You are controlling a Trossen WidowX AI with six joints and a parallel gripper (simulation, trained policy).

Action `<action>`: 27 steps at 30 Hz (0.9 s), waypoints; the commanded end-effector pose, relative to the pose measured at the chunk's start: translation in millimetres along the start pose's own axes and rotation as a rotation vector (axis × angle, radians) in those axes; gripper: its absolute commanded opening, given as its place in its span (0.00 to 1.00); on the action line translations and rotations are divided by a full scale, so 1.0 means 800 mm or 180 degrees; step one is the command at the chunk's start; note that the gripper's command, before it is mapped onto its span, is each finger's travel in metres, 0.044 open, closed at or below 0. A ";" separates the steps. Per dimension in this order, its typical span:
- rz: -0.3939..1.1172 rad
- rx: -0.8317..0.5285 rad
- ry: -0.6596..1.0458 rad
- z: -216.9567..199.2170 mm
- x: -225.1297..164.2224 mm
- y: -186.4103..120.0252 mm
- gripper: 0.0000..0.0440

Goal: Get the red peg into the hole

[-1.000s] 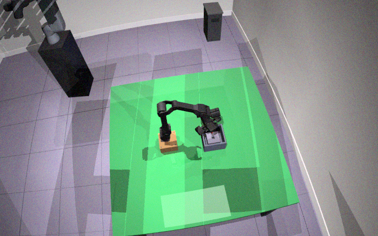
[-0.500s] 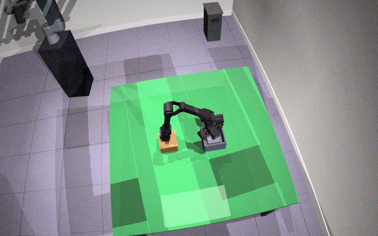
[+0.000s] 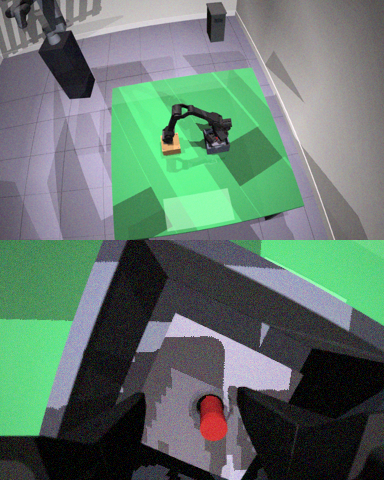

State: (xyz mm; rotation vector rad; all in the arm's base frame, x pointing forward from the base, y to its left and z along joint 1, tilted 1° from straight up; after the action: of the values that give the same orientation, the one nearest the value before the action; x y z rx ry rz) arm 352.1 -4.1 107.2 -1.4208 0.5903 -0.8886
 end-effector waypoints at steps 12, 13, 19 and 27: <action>-0.0239 0.0087 -0.0014 0.020 0.056 0.001 1.00; -0.0266 0.0098 -0.0002 0.020 0.060 0.000 1.00; -0.0443 0.0172 0.0074 0.021 0.086 -0.006 1.00; -0.0461 0.0180 0.0083 0.021 0.088 -0.007 1.00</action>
State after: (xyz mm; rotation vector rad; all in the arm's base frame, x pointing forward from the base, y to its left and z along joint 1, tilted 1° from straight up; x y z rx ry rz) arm 368.8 -19.6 114.9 -1.4812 0.5700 -0.7823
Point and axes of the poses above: the point midway between the two fingers, 35 mm back from their tips, its own y axis out along the fingers, its own z axis across the jaws, x = y × z, the point moved 7 cm from there along -y, back along the fingers, and after that the axes turned 2 degrees about -y, right-handed, at the moved point
